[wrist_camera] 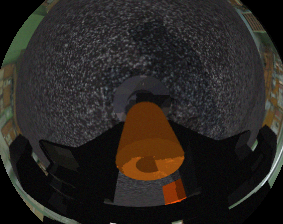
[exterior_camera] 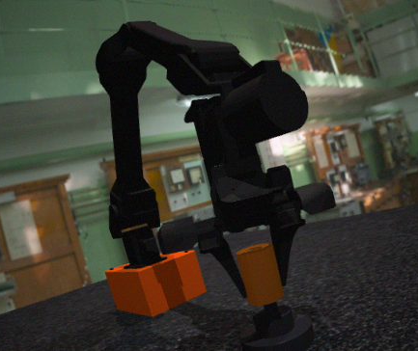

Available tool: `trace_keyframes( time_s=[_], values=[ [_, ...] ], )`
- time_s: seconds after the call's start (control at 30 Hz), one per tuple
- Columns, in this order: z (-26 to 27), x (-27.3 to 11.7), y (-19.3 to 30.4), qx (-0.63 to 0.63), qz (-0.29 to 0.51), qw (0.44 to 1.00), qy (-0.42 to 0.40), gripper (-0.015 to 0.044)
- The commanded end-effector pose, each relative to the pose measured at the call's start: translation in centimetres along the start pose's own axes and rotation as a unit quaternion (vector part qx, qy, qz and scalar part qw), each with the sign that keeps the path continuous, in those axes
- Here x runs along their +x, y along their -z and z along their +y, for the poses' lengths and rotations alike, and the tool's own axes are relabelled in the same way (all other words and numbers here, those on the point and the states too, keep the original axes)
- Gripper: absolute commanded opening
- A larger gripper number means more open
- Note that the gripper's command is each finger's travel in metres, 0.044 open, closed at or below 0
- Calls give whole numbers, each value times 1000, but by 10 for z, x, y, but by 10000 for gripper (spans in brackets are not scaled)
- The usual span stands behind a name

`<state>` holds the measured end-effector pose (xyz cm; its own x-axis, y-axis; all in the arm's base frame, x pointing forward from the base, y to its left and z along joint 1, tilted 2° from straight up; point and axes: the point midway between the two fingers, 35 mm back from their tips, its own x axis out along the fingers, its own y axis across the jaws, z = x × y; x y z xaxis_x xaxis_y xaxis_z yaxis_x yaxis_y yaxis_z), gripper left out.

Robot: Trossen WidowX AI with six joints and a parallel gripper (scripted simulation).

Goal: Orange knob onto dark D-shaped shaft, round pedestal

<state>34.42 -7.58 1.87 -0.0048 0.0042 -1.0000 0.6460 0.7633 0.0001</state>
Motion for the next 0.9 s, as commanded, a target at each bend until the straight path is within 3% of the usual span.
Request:
trace_keyframes(
  time_s=[0.0, 0.6, 0.87],
  values=[
    [0, 1, 0, 7, -5, 1000, -2, 0],
    [2, -3, -4, 7, -5, 1000, -2, 0],
    [4, -5, -8, 111, -5, 994, -3, 0]
  ],
)
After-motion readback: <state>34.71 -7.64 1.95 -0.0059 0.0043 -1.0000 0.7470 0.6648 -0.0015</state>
